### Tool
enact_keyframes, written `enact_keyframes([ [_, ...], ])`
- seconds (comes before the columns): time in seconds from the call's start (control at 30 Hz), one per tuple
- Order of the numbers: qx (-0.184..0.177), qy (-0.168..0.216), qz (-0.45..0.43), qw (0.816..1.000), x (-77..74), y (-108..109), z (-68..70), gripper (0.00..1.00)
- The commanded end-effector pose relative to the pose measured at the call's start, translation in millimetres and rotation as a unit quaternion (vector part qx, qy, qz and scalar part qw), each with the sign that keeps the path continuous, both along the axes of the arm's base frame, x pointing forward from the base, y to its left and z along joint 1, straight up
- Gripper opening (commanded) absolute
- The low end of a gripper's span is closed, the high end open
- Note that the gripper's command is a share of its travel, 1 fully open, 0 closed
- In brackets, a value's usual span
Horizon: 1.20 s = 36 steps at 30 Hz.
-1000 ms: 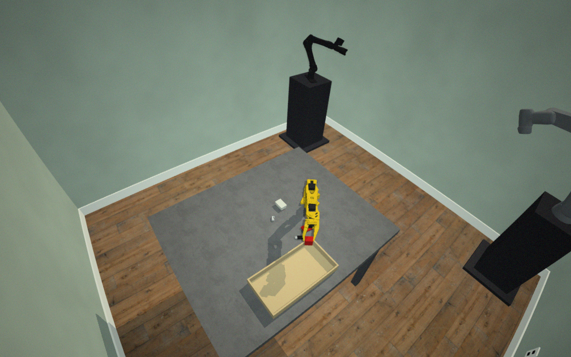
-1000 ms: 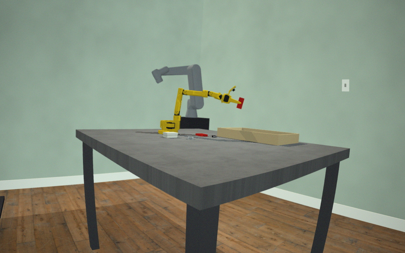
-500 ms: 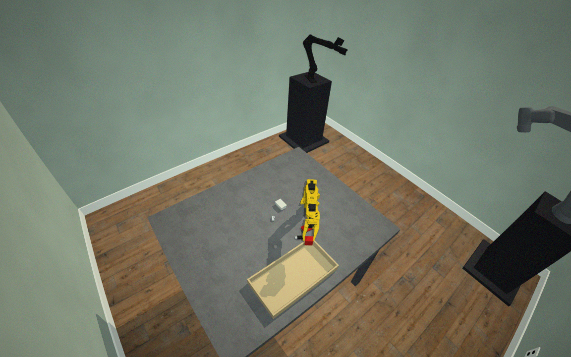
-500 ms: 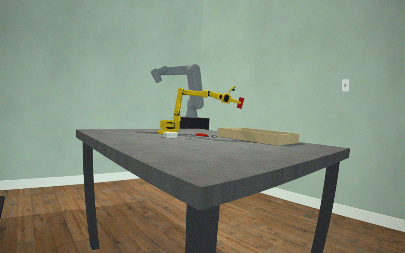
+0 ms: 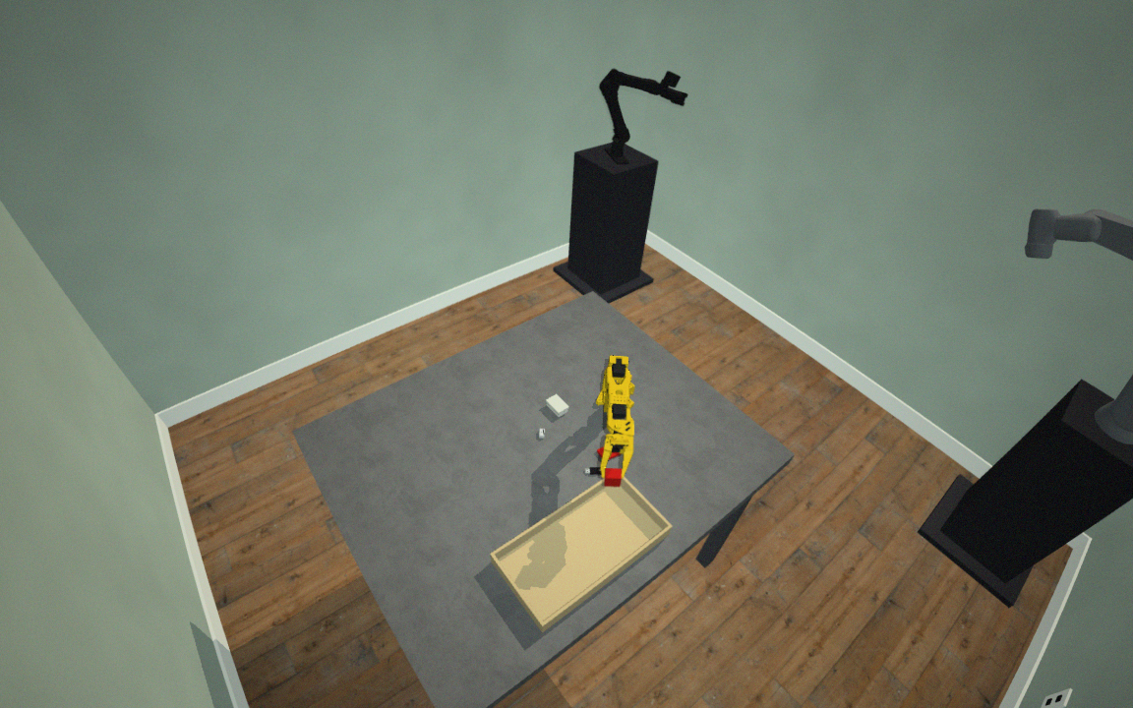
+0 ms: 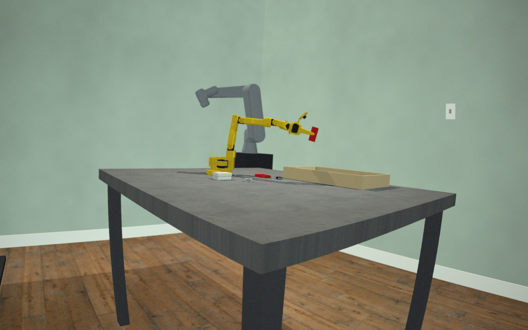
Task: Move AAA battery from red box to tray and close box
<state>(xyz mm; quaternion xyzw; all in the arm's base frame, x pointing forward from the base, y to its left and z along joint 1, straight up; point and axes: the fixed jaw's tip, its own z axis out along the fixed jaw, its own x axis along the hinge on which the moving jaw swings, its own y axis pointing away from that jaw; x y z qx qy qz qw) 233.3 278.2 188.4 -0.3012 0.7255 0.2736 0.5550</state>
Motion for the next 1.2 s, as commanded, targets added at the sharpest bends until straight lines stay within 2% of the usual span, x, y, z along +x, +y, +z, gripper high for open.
enact_keyframes([
  [0.0,0.026,-0.017,0.002,1.000,-1.2,1.8,16.8,0.21],
  [0.6,0.026,-0.018,0.002,1.000,-0.7,2.2,15.4,0.21],
  [1.17,0.025,-0.019,0.001,1.000,2.0,4.2,8.6,0.21],
])
